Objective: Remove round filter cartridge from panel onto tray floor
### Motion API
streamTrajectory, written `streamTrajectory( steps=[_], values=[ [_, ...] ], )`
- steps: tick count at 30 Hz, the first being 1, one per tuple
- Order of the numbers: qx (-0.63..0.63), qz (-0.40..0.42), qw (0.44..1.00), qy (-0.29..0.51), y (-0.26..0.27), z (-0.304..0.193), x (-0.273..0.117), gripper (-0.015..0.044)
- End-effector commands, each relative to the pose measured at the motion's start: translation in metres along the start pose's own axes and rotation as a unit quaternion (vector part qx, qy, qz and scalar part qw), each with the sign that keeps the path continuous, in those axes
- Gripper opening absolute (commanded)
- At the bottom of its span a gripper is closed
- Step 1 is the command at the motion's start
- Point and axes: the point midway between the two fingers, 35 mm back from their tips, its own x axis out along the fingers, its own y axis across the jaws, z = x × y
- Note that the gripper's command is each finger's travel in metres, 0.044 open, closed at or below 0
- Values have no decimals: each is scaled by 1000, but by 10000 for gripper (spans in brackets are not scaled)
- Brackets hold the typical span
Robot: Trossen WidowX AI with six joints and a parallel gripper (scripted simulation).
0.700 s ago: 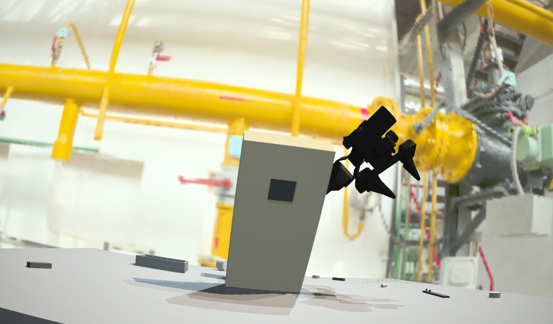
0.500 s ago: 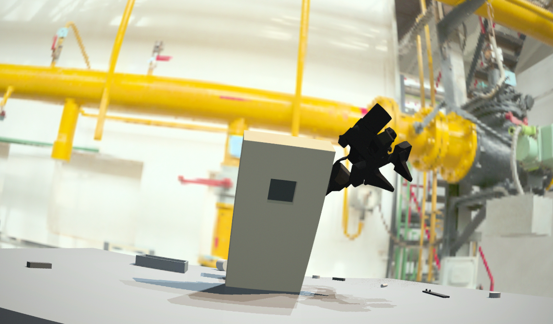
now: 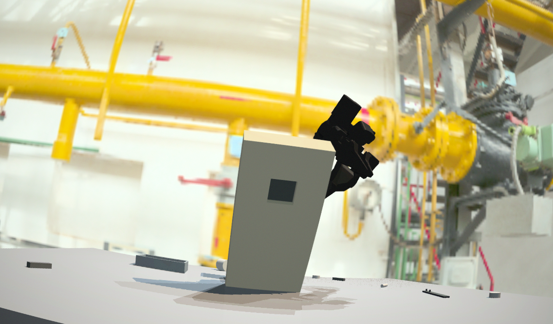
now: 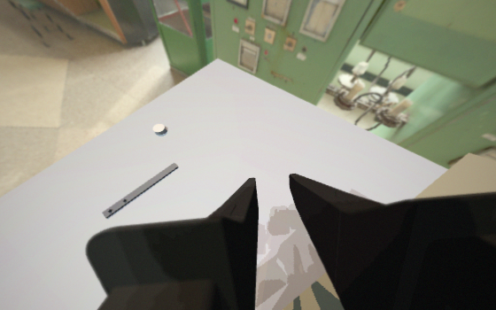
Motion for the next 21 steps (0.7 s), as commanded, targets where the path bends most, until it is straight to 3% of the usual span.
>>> streamTrajectory(
  steps=[1, 11, 21],
  values=[
    [-255, -70, 964, 27, -53, -38, -30, 107],
    [-508, -109, 850, 83, -88, -77, -66, 107],
    [-717, -107, 672, 148, -109, -117, -99, 107]
  ],
)
